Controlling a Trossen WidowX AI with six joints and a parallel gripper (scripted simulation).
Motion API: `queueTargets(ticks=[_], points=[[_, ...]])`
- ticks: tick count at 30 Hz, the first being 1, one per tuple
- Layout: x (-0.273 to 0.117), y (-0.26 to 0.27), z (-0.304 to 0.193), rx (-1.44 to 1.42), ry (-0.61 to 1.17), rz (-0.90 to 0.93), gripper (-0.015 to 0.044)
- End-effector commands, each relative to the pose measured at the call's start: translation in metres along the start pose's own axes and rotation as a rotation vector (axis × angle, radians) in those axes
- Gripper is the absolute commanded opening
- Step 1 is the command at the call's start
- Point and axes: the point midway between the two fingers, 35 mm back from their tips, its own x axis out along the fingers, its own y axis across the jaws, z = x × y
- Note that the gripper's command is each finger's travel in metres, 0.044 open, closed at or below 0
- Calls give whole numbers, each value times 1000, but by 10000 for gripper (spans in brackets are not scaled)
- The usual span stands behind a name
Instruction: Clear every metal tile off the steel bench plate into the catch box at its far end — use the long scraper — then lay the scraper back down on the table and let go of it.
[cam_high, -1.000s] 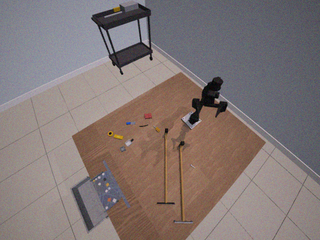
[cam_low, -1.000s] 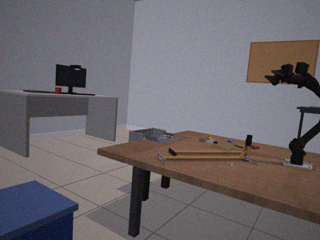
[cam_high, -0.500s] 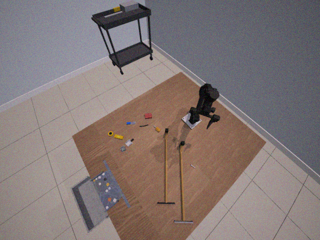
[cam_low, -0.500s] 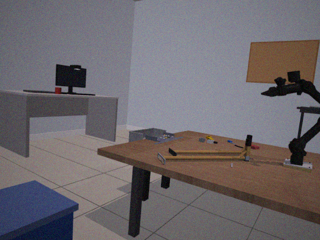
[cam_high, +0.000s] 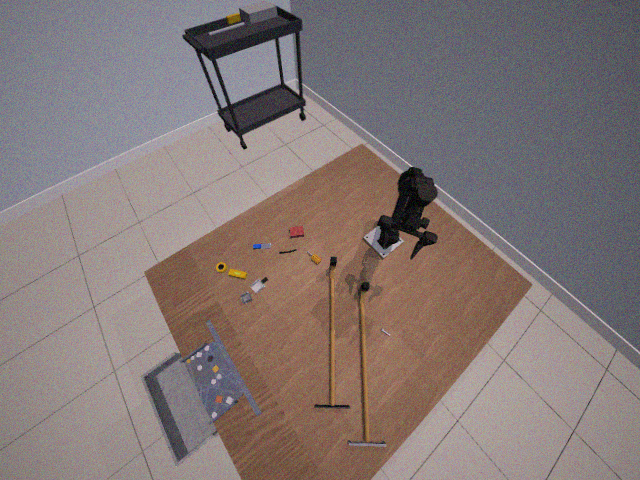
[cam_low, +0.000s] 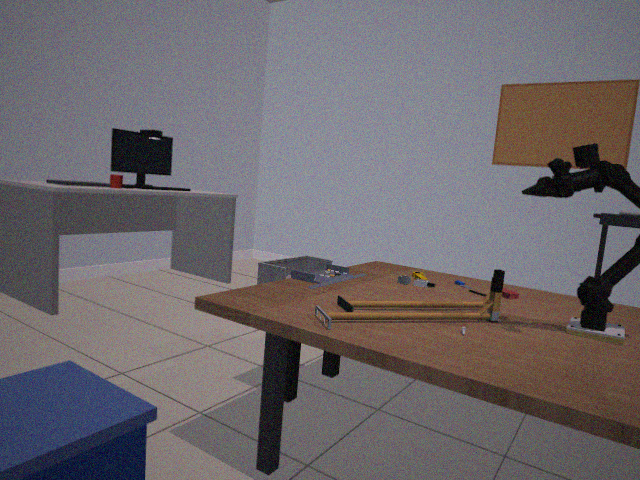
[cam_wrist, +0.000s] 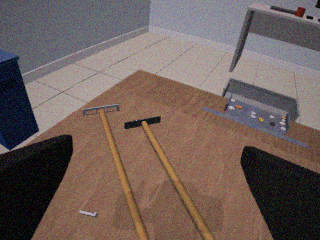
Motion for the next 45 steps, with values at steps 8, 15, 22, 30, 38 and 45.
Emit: queueTargets(ticks=[8,15,22,30,38,45], points=[[1,0,-3,-6,8,3,440],[1,0,-3,-6,8,3,440],[1,1,-2,-8,7,4,440],[2,15,18,-103,-56,47,440],[2,31,39,-197,-129,90,440],[-1,46,57,-270,-195,124,440]])
